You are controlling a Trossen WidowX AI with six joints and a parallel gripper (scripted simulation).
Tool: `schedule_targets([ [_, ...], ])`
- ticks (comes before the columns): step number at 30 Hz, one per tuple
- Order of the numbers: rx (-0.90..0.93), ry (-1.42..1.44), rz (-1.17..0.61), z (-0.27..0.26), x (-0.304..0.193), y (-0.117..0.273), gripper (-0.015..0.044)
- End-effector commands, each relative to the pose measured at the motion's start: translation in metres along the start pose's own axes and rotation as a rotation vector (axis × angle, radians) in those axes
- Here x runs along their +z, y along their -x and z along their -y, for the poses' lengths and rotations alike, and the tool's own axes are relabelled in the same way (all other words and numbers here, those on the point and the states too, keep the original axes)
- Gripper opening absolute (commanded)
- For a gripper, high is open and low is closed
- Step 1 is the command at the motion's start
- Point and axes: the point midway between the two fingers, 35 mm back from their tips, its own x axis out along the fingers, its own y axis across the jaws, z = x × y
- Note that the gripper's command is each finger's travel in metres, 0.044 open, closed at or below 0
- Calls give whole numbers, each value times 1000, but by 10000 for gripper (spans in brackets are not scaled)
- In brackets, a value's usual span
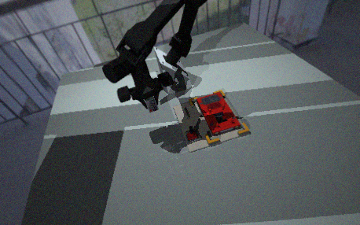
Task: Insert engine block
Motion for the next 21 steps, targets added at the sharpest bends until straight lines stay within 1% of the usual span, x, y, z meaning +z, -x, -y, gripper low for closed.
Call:
schedule_targets([
  [1, -1, -9, 123, -1, -5, 2, 0],
  [15, -5, -10, 564, -1, -20, -3, 0],
  [21, -4, -8, 583, 3, -22, -14, 0],
])
